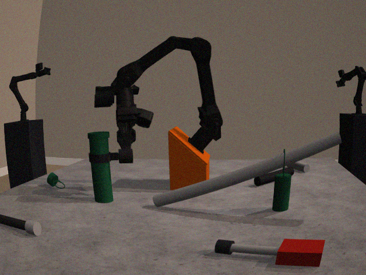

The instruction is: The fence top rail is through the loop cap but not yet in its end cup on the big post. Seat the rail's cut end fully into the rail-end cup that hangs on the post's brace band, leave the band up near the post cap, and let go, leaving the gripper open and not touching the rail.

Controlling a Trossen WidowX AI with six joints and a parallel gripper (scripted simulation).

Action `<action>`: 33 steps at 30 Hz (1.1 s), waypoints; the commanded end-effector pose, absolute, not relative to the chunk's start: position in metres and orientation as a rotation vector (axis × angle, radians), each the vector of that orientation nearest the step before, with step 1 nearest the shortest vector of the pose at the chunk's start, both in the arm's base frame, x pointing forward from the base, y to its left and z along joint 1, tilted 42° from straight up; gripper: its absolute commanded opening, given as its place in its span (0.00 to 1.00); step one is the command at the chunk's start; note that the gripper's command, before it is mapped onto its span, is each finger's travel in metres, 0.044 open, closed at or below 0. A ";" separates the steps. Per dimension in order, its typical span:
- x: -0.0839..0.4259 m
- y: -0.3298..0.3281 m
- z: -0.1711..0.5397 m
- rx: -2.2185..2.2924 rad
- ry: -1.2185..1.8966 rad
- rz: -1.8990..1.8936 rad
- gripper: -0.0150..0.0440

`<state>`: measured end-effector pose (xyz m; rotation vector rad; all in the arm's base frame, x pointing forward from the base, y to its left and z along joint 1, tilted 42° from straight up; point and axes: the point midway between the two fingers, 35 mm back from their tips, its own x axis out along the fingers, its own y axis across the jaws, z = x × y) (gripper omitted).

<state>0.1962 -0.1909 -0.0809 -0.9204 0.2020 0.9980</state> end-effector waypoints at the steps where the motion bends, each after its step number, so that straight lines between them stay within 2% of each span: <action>1: 0.201 -0.185 -0.085 -0.921 0.199 1.000 1.00; 25: 0.221 -0.159 -0.103 -0.950 0.183 1.010 1.00; 33: 0.222 -0.158 -0.103 -0.950 0.183 1.010 0.64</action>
